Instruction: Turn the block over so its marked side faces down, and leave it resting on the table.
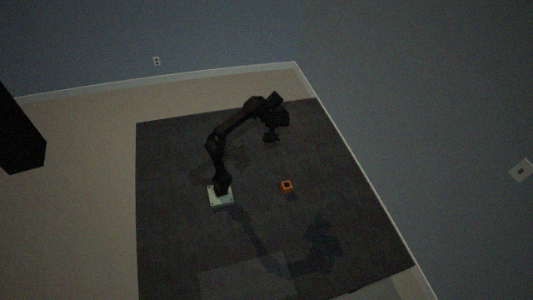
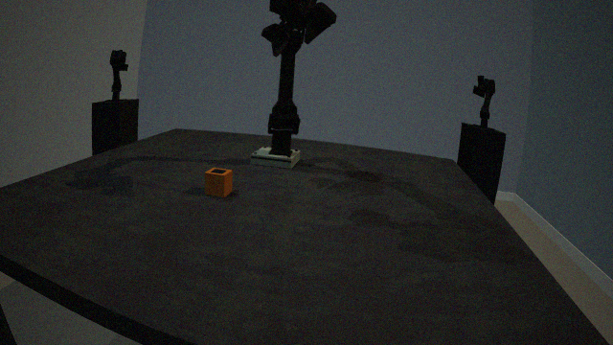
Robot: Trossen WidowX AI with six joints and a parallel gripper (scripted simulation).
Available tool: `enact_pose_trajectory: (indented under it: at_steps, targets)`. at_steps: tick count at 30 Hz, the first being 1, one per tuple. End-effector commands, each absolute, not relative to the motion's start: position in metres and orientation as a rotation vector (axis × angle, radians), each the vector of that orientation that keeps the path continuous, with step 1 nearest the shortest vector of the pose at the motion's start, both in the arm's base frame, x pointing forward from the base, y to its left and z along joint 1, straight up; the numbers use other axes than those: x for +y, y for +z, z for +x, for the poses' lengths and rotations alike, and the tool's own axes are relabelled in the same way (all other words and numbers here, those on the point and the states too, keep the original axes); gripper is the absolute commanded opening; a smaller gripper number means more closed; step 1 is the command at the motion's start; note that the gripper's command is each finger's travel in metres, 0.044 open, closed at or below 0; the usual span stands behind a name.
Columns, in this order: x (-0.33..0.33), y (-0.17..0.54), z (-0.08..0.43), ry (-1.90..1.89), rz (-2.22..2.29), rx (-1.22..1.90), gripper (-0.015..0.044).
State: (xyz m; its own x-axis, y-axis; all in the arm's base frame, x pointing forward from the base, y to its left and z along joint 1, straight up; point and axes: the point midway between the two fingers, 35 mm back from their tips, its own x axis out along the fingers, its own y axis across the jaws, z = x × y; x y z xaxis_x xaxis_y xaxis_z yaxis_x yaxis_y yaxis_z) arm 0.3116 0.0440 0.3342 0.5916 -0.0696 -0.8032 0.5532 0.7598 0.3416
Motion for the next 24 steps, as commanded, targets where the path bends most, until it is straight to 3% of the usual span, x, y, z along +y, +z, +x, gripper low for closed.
enact_pose_trajectory:
  at_steps: [1,14,24]
  targets:
    - [0.011,0.277,0.338,-0.391,0.412,1.059,0.044]
    - [-0.096,0.137,0.342,-0.118,0.085,1.522,0.044]
    - [-0.095,0.113,0.344,-0.099,0.079,1.537,0.044]
